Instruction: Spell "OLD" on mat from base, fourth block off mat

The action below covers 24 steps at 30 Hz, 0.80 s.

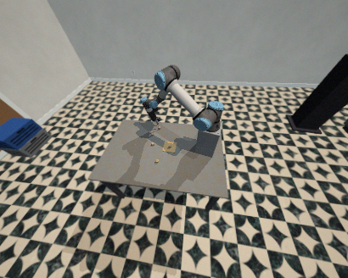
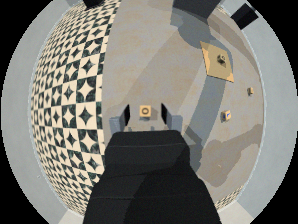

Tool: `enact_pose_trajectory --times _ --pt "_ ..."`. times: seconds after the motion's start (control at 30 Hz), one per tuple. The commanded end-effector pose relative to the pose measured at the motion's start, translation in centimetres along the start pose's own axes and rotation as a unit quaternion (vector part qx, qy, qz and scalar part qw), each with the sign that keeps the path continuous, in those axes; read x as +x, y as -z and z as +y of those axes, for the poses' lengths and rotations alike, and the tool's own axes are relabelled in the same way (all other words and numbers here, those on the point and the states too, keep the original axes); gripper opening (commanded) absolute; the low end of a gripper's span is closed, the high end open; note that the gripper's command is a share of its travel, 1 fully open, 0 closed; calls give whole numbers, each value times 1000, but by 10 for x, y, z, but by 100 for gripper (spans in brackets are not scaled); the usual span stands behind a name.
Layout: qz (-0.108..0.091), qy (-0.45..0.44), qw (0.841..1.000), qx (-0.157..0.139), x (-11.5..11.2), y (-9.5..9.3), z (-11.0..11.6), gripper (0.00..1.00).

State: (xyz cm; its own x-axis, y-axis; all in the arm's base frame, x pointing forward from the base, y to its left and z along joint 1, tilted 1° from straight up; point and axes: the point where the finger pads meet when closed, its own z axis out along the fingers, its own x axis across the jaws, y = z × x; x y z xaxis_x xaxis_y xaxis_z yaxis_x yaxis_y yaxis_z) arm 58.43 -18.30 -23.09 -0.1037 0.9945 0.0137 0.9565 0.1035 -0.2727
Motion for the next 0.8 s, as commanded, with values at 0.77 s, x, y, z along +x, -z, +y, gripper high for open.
enact_pose_trajectory --times 0.77 --pt "-2 -9 1000 -7 13 -1 -4 100"
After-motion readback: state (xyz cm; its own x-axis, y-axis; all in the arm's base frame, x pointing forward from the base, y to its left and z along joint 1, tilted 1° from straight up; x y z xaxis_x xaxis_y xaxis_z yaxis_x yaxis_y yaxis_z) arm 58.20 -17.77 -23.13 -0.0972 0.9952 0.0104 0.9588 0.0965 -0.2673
